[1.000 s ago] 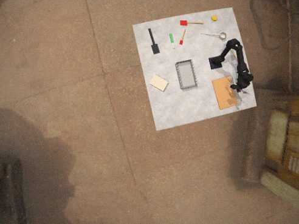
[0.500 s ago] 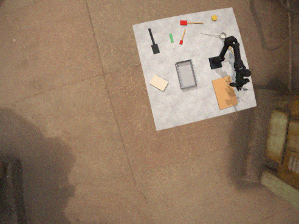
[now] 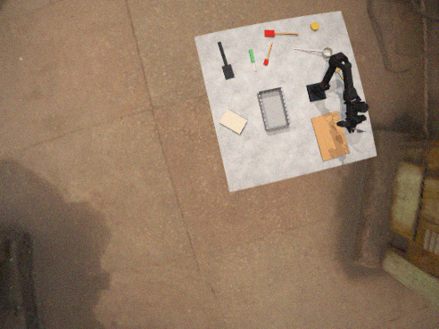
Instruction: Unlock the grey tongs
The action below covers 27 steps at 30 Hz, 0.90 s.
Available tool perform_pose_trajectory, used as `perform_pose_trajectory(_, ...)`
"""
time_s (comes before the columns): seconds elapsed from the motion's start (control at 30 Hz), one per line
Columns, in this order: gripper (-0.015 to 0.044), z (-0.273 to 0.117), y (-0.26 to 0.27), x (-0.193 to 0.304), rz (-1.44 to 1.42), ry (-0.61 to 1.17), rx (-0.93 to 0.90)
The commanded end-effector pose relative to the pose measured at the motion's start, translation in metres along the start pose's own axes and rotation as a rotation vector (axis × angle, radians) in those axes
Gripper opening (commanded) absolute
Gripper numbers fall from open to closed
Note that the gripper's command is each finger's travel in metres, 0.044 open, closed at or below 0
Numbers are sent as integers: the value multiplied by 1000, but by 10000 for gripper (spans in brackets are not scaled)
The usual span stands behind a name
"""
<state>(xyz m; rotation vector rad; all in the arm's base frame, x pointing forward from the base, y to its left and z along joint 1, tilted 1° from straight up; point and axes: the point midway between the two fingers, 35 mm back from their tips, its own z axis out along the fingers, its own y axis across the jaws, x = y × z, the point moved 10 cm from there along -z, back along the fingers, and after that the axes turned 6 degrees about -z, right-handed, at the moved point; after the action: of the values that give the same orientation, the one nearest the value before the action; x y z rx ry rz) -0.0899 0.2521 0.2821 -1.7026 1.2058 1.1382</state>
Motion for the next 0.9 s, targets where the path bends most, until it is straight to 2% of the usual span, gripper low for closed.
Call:
perform_pose_trajectory(0.0, -150, 0, 0, 0, -4, -5, 5)
perform_pose_trajectory(0.53, -150, 0, 0, -1, -4, -2, 5)
perform_pose_trajectory(0.87, -150, 14, 0, -11, -14, 107, -6)
